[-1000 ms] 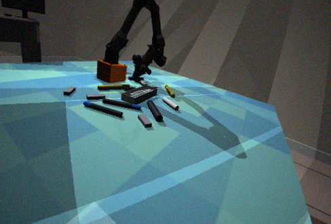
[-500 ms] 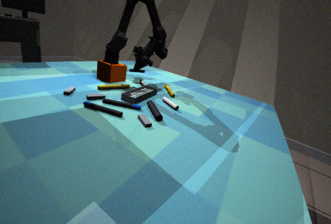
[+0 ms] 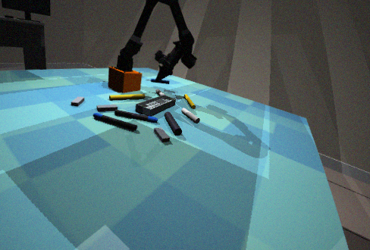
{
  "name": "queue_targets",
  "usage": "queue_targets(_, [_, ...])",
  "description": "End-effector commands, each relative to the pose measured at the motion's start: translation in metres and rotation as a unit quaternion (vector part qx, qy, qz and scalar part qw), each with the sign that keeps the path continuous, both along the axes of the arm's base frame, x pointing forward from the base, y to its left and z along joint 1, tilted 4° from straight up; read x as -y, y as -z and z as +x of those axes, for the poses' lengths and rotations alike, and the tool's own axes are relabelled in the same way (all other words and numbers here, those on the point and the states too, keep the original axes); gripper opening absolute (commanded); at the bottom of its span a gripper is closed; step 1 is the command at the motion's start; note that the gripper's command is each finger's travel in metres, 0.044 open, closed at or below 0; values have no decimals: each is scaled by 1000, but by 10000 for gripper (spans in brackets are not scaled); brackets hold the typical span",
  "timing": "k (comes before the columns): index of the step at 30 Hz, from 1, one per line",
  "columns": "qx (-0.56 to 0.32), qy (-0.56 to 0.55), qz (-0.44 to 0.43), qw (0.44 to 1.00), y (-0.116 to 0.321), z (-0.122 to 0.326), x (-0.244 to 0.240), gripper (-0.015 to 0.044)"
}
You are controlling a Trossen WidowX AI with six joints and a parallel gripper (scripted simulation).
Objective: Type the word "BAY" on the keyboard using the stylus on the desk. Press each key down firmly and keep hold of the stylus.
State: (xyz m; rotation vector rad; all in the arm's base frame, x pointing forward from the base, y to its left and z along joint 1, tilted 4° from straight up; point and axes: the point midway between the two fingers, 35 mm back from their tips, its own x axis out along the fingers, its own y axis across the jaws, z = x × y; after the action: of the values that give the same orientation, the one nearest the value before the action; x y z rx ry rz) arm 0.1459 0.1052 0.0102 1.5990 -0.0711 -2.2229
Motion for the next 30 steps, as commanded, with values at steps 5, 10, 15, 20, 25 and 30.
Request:
queue_targets(5, [60, 148, -72, 985, -4, 29, 25, 0])
queue_targets(10, [101, 240, -122, 958, -7, 47, 44, 0])
queue_targets(15, [146, 327, -170, 918, -11, 63, 62, 0])
queue_targets(20, [191, 408, -216, 866, -16, 78, 82, 0])
queue_targets(25, [236, 481, -259, 803, -20, 91, 103, 0])
queue_targets(30, [280, 546, -299, 731, -25, 103, 126, 0])
